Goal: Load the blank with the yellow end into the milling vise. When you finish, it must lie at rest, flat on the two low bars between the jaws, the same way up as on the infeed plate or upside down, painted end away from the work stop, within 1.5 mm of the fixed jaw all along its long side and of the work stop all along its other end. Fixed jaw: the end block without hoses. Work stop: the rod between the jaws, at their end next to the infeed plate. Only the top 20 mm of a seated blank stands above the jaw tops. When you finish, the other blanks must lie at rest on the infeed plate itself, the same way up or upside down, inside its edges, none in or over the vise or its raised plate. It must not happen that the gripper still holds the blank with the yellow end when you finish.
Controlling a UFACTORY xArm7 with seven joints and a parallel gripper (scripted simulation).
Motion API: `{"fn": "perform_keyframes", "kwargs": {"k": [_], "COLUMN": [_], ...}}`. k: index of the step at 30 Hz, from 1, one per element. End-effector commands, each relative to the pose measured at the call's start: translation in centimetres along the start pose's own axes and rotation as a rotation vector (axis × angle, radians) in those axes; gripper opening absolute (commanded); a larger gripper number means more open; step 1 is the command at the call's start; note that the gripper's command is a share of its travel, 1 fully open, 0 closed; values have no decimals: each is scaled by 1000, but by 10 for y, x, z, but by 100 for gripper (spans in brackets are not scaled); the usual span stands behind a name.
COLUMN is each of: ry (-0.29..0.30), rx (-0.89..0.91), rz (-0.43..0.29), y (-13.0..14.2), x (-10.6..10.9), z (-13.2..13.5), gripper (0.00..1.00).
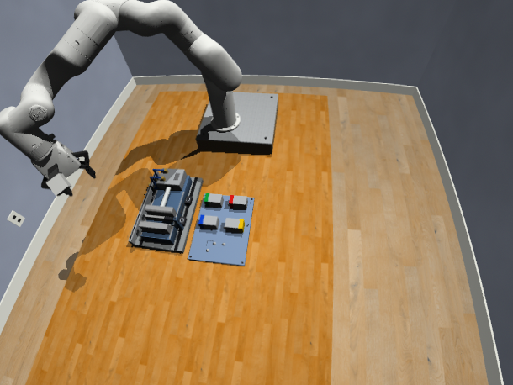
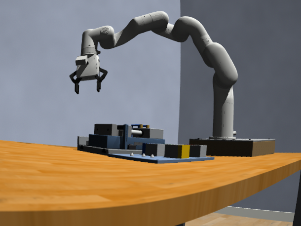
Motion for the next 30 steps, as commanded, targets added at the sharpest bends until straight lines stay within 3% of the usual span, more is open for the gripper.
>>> {"fn": "perform_keyframes", "kwargs": {"k": [1,8,15,25,30], "ry": [10,22,22,38,38], "rx": [66,223,223,446,446], "rz": [-13,-48,-48,-98,-98], "y": [-9,-26,-26,-50,-50], "x": [3,3,3,4,4], "z": [-7,-28,-28,-57,-57], "gripper": [100,100,100,100,100]}}
Point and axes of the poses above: the point where the finger pads meet when closed, its own x axis back along the fingers, its own z axis across the jaws, y = z × x, the point moved 2 cm from there along x, back along the fingers, and after that the axes turned 1 degree about x, right-handed, at the moved point
